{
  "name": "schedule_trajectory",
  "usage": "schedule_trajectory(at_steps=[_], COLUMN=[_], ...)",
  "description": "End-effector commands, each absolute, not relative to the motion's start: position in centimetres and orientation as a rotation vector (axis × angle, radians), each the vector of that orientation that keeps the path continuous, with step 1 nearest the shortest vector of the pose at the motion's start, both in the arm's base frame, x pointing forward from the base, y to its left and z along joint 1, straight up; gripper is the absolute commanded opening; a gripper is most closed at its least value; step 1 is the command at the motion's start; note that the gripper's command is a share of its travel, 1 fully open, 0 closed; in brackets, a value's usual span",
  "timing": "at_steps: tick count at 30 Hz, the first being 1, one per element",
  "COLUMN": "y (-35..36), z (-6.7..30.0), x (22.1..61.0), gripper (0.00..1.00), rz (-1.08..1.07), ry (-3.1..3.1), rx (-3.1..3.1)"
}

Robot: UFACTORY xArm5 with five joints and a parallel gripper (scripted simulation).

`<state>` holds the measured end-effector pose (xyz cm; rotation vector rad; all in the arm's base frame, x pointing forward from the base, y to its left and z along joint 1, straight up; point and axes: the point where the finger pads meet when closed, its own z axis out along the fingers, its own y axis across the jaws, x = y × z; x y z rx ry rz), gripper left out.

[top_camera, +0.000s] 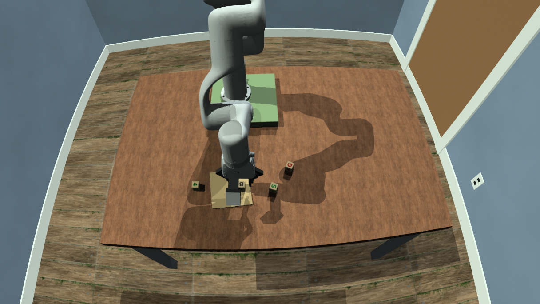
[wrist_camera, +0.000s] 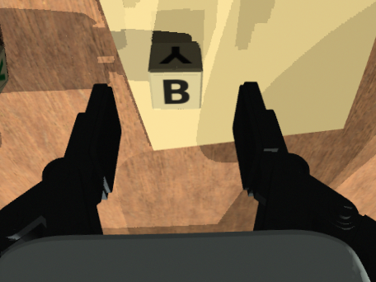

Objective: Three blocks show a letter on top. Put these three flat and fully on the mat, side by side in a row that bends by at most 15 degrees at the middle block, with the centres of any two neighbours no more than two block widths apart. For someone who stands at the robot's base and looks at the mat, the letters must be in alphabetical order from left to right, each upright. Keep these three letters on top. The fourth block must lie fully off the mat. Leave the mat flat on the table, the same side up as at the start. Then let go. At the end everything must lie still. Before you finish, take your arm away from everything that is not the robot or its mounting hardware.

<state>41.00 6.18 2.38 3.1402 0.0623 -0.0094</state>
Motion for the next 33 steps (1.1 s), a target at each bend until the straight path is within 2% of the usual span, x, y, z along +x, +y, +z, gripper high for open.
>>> schedule_trajectory(at_steps=[1,14,33], y=[6.2,6.2,6.2], z=[2.5,2.3,-0.2], x=[41.1,41.1,41.1], gripper=[0.63,0.63,0.63], rz=[-0.004,-0.004,-0.004], ry=[0.062,0.062,0.062], rx=[3.141,3.141,3.141])
